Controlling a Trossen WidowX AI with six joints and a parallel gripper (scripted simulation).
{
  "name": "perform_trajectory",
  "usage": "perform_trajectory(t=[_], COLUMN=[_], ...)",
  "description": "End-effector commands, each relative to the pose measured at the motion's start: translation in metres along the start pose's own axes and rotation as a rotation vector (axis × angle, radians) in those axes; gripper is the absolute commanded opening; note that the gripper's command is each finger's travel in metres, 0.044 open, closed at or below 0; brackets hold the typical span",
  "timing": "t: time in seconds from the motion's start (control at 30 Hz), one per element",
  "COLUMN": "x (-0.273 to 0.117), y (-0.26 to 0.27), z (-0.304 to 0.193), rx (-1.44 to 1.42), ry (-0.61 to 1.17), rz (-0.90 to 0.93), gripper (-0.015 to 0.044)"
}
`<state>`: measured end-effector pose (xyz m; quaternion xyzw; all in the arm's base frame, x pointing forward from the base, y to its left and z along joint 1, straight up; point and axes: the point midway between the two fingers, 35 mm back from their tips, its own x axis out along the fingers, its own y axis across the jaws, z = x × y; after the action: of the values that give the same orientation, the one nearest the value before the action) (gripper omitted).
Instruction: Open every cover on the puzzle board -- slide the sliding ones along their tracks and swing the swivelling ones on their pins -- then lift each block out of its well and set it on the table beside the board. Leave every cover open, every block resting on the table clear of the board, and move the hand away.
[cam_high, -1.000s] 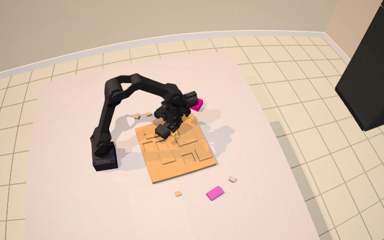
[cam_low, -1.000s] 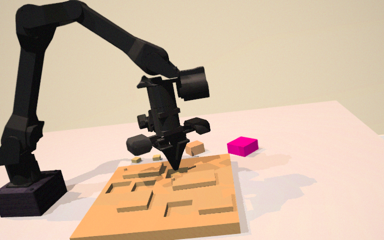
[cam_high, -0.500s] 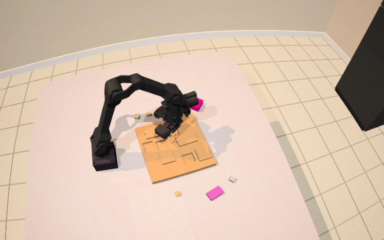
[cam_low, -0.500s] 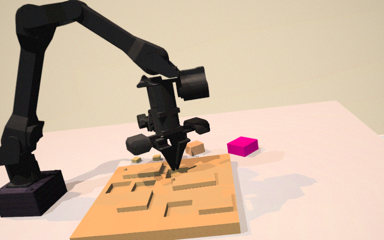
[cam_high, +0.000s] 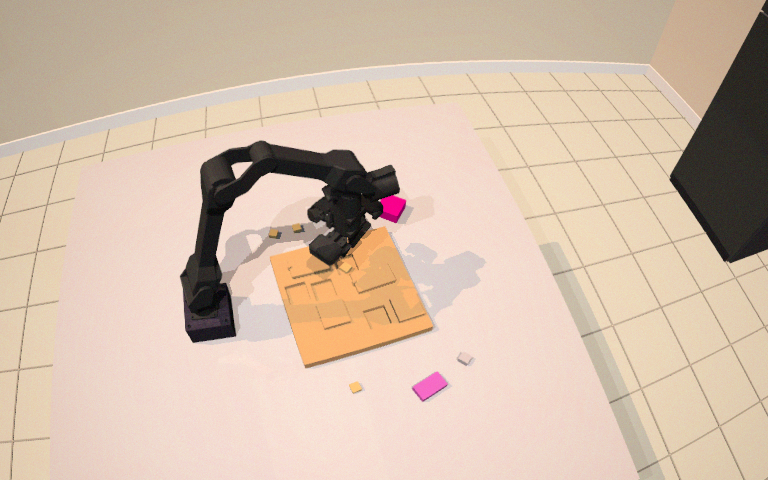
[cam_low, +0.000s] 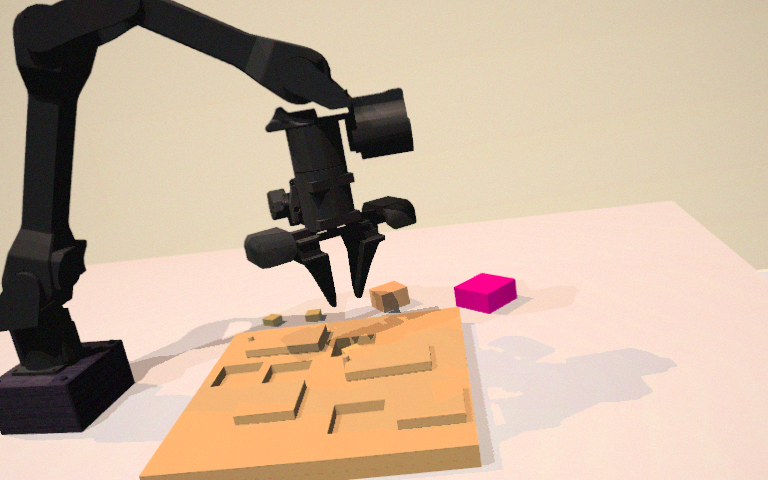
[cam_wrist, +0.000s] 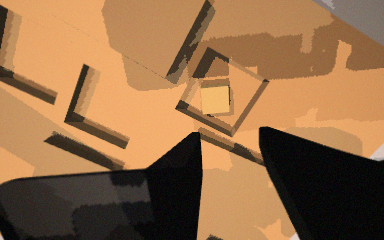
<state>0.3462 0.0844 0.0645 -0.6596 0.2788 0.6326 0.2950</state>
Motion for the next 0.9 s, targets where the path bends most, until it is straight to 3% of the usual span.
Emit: perform_trajectory(t=[0.0, 0.3, 0.87], x=[0.006, 0.032, 0.032], y=[0.001, 0.002, 0.001], z=[0.002, 0.003, 0.003], rx=[-0.003, -0.003, -0.003], ry=[-0.007, -0.007, -0.007], rz=[0.004, 0.004, 0.004], gripper=[0.0144, 0.0144, 0.0144])
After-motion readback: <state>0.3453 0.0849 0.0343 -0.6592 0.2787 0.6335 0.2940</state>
